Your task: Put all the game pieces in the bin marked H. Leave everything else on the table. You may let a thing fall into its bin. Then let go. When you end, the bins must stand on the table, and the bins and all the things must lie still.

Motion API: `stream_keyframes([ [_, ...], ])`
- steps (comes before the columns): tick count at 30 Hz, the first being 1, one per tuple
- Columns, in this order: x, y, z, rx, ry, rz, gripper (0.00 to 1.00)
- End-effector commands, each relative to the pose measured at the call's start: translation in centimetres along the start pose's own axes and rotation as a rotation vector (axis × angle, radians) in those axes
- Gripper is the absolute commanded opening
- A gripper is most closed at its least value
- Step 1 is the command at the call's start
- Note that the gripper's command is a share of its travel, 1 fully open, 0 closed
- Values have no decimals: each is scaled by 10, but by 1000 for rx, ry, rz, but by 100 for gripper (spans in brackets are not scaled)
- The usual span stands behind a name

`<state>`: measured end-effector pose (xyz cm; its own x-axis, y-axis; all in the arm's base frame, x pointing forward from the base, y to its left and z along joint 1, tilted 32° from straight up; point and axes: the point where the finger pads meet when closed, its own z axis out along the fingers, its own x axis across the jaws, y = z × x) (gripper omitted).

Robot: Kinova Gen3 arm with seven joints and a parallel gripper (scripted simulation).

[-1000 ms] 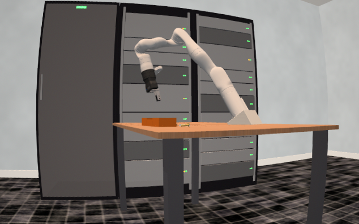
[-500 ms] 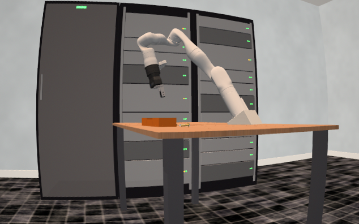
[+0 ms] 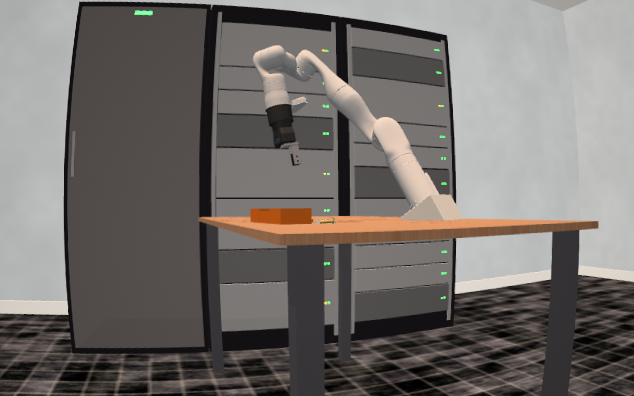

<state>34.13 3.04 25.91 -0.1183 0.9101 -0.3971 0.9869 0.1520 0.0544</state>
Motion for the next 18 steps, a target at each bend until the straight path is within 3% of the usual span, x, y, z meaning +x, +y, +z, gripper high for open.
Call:
stream_keyframes([
  [1, 23, -4, -4, -13, -14, -19, 31],
  [10, 57, -14, -10, -71, -70, 49, 31],
  [13, 62, -15, -11, -71, -70, 49, 31],
  [18, 86, -23, -16, -124, -100, 96, 31],
])
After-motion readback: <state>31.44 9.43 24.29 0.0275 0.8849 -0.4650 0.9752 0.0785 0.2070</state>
